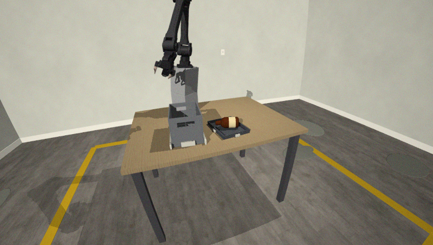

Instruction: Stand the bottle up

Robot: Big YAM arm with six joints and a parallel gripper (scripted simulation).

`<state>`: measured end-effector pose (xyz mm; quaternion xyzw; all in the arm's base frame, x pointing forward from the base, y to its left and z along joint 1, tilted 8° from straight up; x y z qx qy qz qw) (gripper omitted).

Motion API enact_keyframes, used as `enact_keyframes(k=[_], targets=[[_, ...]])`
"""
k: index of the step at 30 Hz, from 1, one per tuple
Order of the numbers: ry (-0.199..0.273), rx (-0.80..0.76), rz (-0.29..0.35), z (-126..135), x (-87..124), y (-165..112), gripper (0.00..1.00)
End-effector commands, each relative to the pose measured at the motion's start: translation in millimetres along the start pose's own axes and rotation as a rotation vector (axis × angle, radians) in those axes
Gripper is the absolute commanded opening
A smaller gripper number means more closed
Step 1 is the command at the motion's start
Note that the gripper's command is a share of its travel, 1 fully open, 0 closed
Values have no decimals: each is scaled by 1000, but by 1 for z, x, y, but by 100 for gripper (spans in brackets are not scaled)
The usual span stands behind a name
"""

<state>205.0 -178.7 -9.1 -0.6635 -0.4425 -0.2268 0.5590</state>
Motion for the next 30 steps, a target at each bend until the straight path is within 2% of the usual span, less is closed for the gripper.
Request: enact_keyframes(k=[1,4,5,6,7,10,13,14,15,17,19,20,21,24,25,26,27,28,30], targets=[[-26,60,-71,0,14,33,100],[-37,202,-179,24,29,76,100],[-38,211,-186,26,30,79,100],[-43,270,-229,37,37,95,100],[-44,283,-238,40,38,99,100],[-59,427,-337,71,54,135,100],[-62,454,-355,77,57,141,100],[-74,549,-418,100,67,162,100],[-80,597,-449,112,73,171,100],[-86,648,-481,125,78,181,100],[-98,741,-539,150,88,197,100],[-99,749,-543,152,89,198,100],[-109,818,-585,171,96,209,100],[-126,937,-656,206,108,224,100],[-127,941,-659,207,108,225,100],[-138,1014,-701,228,115,233,100],[-140,1027,-709,233,116,234,100],[-150,1091,-745,252,122,240,100],[-150,1091,-745,252,122,240,100]])
Point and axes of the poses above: the point where the finger pads meet when closed, its own x axis back along the fingers, its own z axis across the jaws, y = z × x, the point moved 1 cm from there along x, back along the fingers, and after that the axes turned 12 degrees about x, right-handed, at the moved point
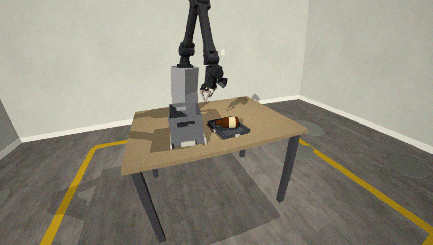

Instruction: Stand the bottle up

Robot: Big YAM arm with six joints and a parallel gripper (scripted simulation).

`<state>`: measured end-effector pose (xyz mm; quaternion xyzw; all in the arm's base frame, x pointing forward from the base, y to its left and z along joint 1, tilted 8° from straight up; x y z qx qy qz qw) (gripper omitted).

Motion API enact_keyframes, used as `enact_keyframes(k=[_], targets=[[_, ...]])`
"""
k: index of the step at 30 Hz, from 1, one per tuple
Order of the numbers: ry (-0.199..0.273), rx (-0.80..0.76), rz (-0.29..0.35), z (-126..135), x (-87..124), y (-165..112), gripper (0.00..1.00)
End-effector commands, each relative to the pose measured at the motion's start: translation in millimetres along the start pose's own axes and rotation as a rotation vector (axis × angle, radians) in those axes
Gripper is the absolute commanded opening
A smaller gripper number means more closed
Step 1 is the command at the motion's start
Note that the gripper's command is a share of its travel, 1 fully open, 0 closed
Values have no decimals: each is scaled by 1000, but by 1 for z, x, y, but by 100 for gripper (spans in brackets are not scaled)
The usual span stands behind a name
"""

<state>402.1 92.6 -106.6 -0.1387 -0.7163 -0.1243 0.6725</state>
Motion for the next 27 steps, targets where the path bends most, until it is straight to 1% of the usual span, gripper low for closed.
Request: enact_keyframes(k=[1,3,4,6,8,10,11,14,15,17,18,19,27], targets=[[-27,97,-36,-11,-5,21,100],[-37,215,-103,-1,-10,57,100],[-40,254,-125,3,-12,69,100],[-44,294,-148,8,-13,81,100],[-44,301,-151,9,-14,83,100],[-44,278,-145,4,-14,72,100],[-53,277,-150,4,-7,72,100],[-50,278,-148,4,-6,71,100],[-47,278,-146,5,-7,71,0],[-47,278,-146,5,-7,71,0],[-45,299,-148,12,-7,78,0],[-45,301,-148,12,-7,79,0],[-46,293,-147,10,-7,76,0]])
Point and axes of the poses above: the point where the finger pads meet when closed, its own x axis back along the fingers, its own z axis across the jaws, y = z × x, the point moved 1 cm from there along x, back along the fingers, and after that the axes turned 12 degrees about x, right-handed, at the moved point
